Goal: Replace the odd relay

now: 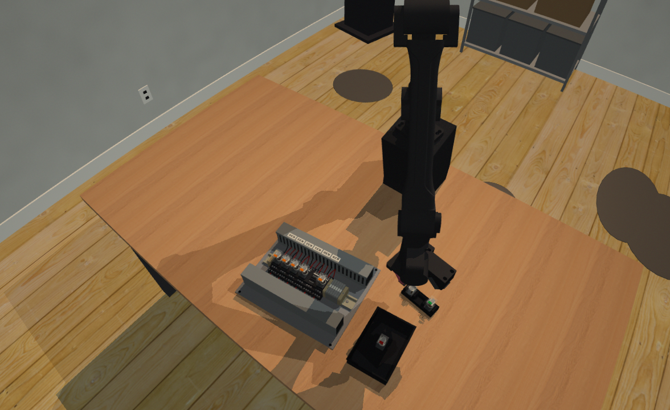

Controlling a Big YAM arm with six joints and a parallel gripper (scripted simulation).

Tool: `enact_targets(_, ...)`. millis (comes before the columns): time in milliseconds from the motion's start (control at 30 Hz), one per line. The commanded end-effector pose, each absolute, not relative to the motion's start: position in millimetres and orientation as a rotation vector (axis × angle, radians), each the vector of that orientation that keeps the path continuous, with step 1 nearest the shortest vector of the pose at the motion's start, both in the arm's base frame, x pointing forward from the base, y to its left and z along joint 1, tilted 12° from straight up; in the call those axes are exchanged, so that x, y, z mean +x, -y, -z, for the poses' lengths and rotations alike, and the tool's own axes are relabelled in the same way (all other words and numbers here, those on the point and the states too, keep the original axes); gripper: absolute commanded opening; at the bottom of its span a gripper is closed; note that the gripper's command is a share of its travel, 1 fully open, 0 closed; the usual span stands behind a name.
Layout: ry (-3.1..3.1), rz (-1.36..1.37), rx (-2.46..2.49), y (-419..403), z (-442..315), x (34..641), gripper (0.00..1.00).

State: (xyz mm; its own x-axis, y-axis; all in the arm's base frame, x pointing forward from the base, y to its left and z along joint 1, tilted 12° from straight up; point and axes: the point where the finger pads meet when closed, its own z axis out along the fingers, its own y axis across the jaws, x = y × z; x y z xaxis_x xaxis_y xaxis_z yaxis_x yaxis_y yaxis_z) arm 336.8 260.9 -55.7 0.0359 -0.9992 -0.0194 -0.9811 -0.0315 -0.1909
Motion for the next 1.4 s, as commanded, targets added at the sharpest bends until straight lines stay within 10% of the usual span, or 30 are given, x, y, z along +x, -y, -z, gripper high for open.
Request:
enact_targets(0,-2.019,0.189,-2.131,-255,37,357,0.00)
enact_targets(1367,-2.031,0.194,-2.149,-98,16,479,0.00)
